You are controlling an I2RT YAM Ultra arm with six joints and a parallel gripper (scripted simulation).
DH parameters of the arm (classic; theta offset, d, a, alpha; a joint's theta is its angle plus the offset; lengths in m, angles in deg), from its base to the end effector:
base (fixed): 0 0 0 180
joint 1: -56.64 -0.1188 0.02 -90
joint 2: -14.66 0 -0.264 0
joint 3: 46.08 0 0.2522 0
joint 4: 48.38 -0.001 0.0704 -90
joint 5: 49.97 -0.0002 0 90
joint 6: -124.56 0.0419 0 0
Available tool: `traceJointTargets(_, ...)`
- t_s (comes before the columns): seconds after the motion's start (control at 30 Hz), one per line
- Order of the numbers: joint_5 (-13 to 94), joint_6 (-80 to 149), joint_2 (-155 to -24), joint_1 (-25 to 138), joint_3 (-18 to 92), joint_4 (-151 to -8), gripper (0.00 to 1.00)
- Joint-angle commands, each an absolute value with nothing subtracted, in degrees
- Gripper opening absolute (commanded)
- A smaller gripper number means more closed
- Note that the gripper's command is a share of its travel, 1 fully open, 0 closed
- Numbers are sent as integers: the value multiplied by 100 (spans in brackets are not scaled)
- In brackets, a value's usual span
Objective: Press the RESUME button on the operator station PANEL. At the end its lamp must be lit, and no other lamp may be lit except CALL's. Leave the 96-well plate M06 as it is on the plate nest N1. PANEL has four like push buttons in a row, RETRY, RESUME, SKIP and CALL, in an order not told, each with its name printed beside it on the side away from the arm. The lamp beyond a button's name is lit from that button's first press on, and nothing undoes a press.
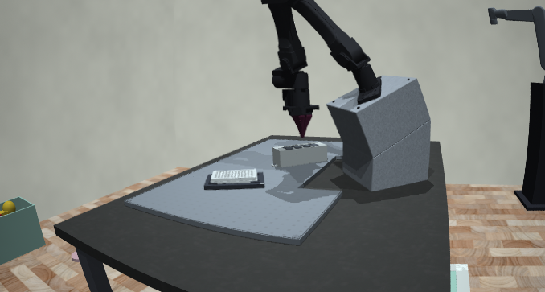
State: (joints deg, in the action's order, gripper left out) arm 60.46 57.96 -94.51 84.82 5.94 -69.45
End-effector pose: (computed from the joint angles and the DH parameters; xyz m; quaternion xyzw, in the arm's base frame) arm 0.2416 -0.1117 0.0489 0.4095 0.8894 0.1720 0.1083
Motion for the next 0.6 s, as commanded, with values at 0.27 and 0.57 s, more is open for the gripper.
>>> traceJointTargets(0.27, 6020, 5803, -9420, 8497, 609, -6905, 0)
traceJointTargets(0.57, 6020, 5803, -9420, 8497, 609, -6905, 0)
